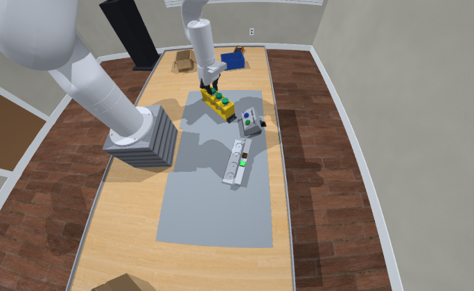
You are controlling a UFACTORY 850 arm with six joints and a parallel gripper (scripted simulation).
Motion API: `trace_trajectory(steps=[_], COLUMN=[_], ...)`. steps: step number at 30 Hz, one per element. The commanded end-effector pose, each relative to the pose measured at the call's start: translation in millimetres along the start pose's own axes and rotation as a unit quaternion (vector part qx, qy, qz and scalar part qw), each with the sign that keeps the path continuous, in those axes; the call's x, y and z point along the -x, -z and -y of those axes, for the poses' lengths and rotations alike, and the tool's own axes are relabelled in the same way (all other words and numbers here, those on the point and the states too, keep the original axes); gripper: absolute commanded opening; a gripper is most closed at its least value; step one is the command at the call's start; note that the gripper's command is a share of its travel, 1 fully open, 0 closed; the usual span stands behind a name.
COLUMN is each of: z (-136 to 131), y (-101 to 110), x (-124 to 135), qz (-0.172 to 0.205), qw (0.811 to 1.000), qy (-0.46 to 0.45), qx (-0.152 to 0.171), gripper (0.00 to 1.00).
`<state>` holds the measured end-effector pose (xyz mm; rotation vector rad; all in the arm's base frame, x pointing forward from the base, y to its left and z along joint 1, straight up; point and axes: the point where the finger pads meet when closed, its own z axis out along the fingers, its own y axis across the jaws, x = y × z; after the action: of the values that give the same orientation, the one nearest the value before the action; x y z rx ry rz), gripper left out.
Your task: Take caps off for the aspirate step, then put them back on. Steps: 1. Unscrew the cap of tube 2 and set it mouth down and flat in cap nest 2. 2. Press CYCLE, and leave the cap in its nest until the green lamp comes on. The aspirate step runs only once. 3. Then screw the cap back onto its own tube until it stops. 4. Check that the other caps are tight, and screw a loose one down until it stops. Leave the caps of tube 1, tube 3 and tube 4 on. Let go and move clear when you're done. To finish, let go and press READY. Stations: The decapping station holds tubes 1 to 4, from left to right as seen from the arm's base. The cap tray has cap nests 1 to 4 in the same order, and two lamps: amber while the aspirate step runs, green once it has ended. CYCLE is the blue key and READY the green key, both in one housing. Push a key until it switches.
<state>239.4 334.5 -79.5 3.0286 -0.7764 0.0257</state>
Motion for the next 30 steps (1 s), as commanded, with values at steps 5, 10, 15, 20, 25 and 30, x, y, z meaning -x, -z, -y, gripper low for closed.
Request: trace_trajectory(steps=[5, 10, 15, 20, 25, 30], z=[0.6, 0.6, 0.6, 0.6, 0.6, 0.6], y=[0.0, -0.1, -0.2, -0.3, -0.3, -0.3], x=[-0.2, -0.3, -0.2, -0.2, -0.2, -0.2], qz=[0.009, 0.009, 0.009, 0.009, 0.009, 0.009], qw=[0.976, 0.957, 0.913, 0.898, 0.898, 0.898], qy=[-0.219, -0.291, -0.408, -0.440, -0.440, -0.440], qx=[-0.002, -0.002, -0.001, 0.000, 0.000, 0.000], gripper=[0.00, 0.00, 0.00, 0.00, 0.00, 0.46])
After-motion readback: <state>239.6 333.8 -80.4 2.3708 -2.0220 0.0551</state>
